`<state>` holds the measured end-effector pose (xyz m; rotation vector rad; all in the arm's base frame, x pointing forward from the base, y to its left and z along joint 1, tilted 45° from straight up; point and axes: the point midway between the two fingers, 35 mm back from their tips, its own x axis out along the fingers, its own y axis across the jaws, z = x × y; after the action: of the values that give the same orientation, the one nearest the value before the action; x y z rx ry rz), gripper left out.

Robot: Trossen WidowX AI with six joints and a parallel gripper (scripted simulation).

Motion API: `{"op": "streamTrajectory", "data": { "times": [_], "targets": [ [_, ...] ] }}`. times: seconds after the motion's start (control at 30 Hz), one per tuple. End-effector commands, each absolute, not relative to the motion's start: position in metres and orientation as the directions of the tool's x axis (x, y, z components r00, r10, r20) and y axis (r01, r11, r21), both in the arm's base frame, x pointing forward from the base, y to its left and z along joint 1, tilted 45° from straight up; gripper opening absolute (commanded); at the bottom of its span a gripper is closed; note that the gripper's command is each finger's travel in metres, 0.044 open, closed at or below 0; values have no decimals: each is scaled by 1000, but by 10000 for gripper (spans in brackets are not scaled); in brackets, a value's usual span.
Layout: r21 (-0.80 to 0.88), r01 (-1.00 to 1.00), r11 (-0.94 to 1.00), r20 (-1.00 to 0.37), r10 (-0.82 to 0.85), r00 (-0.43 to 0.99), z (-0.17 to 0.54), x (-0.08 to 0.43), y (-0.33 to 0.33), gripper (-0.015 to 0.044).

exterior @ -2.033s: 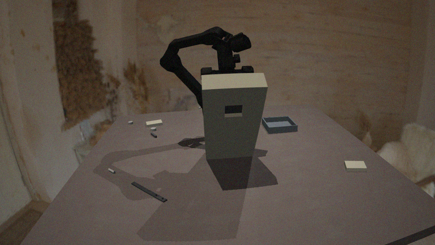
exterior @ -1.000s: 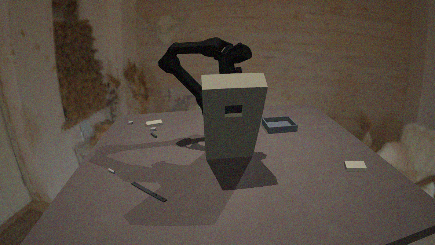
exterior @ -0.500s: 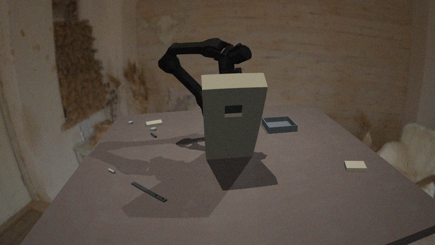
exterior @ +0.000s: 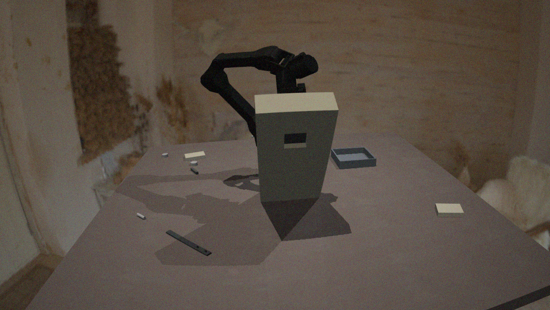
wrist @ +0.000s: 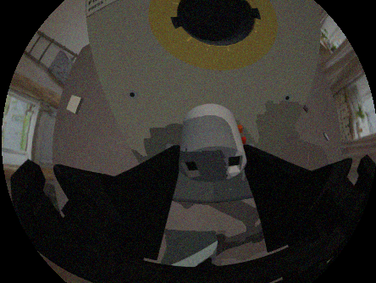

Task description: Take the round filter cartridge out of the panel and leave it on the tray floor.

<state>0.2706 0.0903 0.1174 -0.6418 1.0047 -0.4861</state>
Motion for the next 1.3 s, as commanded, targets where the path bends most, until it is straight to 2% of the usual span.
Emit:
{"op": "streamTrajectory", "data": {
  "times": [0.0, 0.63, 1.27],
  "targets": [
    [-696, 82, 714, -609, -646, 461, 125, 280, 97, 0],
    [-720, -77, 690, -622, -592, 513, 184, 242, 157, 0],
    [-695, 60, 717, -615, -635, 467, 124, 257, 207, 0]
  ]
}}
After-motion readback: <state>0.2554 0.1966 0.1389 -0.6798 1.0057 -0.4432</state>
